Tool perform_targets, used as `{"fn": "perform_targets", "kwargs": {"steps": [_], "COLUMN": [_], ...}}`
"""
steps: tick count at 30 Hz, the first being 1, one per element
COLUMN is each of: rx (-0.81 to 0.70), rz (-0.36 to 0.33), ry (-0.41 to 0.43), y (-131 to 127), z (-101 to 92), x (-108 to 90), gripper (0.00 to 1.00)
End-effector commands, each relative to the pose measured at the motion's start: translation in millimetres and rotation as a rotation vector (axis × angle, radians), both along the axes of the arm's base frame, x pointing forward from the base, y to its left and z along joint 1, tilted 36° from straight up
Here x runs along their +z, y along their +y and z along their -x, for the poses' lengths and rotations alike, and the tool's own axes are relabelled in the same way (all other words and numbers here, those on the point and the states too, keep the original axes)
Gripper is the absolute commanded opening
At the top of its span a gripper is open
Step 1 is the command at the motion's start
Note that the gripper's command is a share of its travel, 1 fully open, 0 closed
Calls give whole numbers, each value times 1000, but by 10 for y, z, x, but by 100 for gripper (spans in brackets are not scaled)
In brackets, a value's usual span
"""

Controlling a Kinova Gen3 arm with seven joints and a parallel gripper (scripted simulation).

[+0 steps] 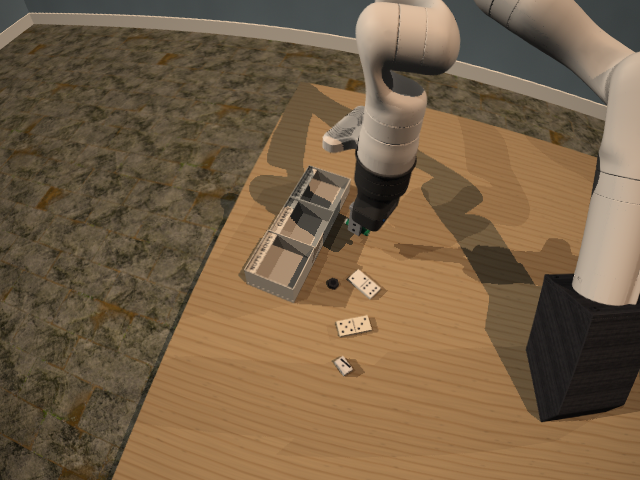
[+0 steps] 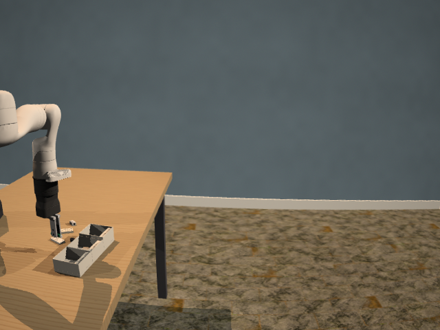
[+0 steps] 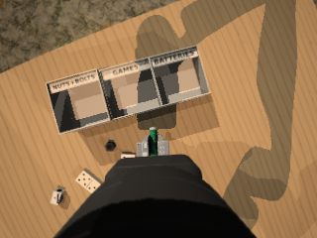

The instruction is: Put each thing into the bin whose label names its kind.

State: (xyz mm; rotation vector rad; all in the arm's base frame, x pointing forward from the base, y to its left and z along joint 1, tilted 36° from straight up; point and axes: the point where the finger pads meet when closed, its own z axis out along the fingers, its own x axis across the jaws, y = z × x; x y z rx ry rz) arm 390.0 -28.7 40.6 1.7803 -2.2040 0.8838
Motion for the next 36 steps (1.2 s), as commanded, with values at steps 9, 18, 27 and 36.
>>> {"fn": "perform_targets", "kwargs": {"steps": [9,18,27,36], "rx": [7,7,-74,-356], "rz": [-1,-1,-24,-106], "ry": [-15,-15,-69,-259], "y": [54,89,-89,-296], "z": [-32,-16,-264,-552], "x": [89,140,334,560], "gripper": [24,24,24,24]}}
